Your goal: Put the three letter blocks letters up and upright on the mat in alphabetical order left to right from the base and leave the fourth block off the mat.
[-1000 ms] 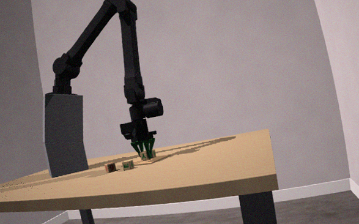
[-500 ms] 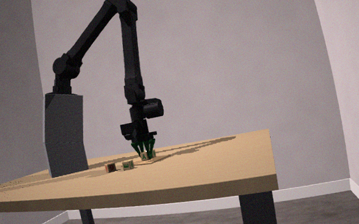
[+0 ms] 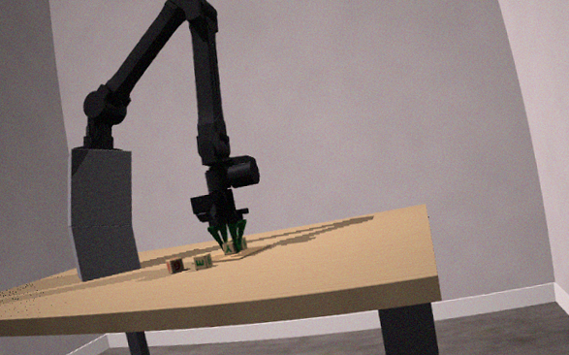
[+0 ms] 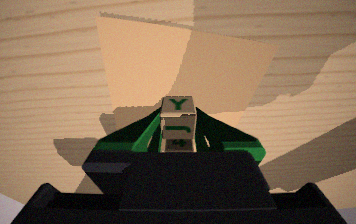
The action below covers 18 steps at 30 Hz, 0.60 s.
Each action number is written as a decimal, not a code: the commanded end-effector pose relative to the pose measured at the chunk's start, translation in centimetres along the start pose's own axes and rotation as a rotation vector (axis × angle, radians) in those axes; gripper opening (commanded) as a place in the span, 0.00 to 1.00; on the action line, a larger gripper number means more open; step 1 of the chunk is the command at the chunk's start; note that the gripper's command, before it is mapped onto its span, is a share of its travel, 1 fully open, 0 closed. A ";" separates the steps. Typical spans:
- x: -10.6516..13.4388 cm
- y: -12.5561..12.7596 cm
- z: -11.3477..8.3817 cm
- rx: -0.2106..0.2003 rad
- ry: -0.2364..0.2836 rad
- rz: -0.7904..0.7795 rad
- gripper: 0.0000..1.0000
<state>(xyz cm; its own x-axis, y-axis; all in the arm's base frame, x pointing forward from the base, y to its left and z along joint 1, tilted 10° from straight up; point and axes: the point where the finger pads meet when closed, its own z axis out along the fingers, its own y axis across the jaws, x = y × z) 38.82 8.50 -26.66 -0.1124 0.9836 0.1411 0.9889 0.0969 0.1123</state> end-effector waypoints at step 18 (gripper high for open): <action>0.3 0.4 0.2 -0.011 -0.004 -0.001 0.46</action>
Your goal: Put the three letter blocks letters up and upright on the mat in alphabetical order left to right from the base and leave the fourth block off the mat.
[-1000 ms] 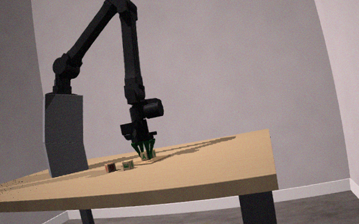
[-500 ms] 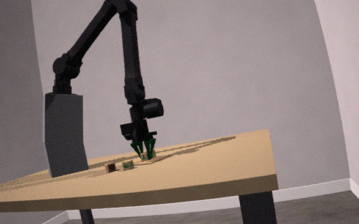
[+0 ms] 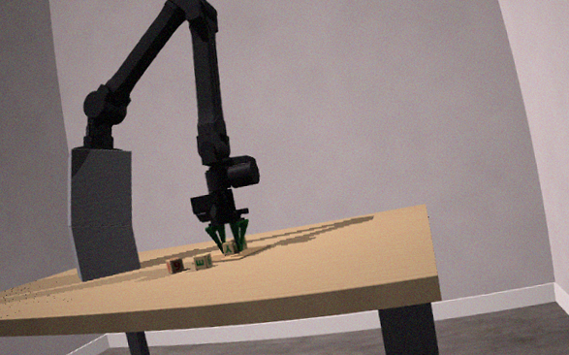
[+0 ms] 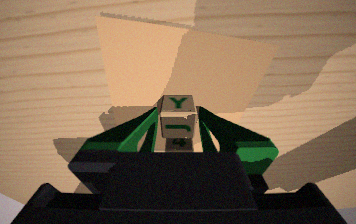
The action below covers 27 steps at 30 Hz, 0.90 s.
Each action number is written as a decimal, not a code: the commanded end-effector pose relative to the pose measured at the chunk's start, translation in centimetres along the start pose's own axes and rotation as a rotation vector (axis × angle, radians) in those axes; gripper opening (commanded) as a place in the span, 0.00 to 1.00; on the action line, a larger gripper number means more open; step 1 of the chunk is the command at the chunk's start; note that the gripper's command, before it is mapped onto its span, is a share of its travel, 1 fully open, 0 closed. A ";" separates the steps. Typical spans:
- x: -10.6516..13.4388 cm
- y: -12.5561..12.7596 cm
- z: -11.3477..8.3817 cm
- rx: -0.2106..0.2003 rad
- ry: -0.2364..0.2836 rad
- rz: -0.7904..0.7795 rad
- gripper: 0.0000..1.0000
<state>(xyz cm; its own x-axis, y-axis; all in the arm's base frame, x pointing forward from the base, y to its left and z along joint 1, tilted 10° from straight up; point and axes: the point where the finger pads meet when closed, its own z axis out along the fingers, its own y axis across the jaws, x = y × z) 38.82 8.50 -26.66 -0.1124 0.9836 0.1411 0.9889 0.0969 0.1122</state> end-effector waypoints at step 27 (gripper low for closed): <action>0.2 0.7 -1.2 -0.014 -0.004 -0.001 0.58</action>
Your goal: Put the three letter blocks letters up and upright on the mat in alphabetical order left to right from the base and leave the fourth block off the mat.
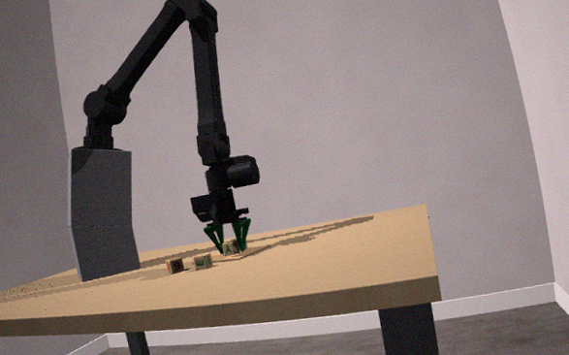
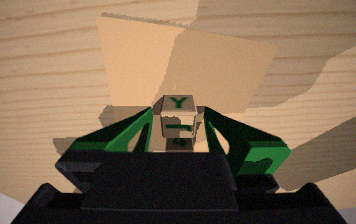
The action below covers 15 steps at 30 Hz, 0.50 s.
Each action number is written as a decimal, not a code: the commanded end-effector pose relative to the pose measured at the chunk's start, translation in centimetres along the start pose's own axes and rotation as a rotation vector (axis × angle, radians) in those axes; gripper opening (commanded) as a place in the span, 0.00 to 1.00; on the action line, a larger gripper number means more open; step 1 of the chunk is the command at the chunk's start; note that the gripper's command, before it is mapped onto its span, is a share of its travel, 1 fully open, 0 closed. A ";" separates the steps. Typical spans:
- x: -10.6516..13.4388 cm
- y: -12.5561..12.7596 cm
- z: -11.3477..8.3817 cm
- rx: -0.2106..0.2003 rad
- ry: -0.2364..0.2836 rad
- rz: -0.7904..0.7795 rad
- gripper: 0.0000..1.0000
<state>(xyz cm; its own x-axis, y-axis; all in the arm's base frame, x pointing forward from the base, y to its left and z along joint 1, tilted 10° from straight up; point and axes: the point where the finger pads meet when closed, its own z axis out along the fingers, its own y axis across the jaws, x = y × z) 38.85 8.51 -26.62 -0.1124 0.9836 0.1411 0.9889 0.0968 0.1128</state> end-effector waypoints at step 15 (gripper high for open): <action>-0.4 0.7 -2.9 -0.016 -0.005 0.001 0.58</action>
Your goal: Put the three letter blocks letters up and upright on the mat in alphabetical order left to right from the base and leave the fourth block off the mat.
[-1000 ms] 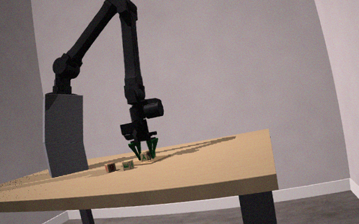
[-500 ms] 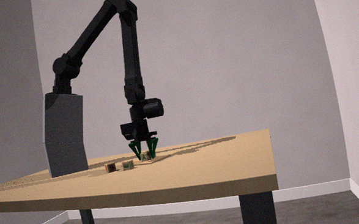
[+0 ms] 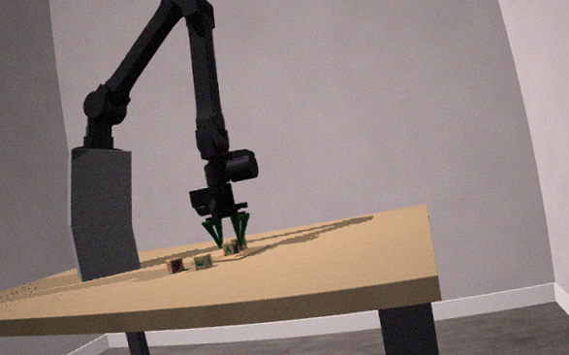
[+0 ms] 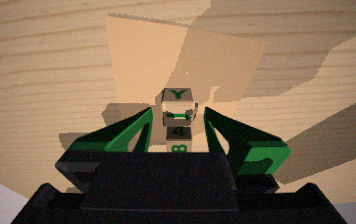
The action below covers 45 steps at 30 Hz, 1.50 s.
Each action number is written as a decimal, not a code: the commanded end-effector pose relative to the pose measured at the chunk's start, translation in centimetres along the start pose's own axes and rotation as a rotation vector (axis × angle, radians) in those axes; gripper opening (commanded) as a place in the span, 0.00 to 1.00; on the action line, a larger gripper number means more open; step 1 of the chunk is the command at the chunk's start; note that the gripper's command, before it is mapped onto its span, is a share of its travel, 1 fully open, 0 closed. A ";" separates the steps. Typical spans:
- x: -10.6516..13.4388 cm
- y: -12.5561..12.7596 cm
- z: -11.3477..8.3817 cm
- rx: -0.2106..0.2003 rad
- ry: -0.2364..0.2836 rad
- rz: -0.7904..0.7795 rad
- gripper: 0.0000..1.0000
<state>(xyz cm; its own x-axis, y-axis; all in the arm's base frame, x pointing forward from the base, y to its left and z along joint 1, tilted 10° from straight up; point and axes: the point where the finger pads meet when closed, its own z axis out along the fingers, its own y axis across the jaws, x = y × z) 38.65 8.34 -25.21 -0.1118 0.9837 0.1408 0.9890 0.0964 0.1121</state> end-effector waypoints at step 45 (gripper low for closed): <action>-0.4 0.7 -4.9 -0.017 -0.003 0.001 0.58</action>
<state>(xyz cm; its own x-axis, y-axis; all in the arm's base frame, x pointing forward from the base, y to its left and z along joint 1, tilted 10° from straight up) 38.19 7.80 -21.98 -0.1118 0.9839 0.1392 0.9894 0.0971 0.1083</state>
